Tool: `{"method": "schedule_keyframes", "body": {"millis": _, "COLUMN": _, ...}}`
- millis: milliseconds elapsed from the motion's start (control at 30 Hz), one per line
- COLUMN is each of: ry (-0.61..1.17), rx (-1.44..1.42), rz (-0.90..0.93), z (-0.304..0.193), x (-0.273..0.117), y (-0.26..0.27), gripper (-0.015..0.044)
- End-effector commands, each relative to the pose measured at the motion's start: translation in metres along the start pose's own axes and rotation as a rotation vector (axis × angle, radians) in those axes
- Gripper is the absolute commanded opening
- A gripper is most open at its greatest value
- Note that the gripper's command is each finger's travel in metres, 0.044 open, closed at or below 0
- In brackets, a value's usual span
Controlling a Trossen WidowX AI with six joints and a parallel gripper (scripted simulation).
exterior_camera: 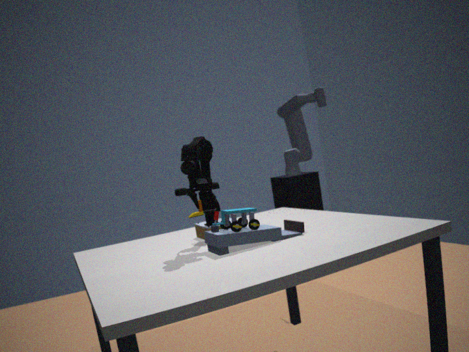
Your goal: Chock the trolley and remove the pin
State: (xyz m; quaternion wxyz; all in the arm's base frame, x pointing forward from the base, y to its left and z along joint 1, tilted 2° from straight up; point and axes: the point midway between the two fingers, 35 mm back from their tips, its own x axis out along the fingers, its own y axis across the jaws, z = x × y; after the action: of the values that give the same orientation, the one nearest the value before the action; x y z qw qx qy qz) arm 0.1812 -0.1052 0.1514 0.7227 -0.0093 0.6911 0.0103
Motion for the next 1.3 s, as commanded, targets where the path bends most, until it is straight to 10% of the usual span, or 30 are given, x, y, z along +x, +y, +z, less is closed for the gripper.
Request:
{"method": "schedule_keyframes", "body": {"millis": 0, "ry": 0.002, "rx": 0.001, "rz": 0.000, "z": 0.002, "x": 0.001, "y": 0.013, "gripper": 0.0000}}
{"method": "schedule_keyframes", "body": {"millis": 1267, "ry": -0.002, "rx": 0.001, "rz": 0.012, "z": 0.035, "x": 0.008, "y": 0.140, "gripper": 0.0000}}
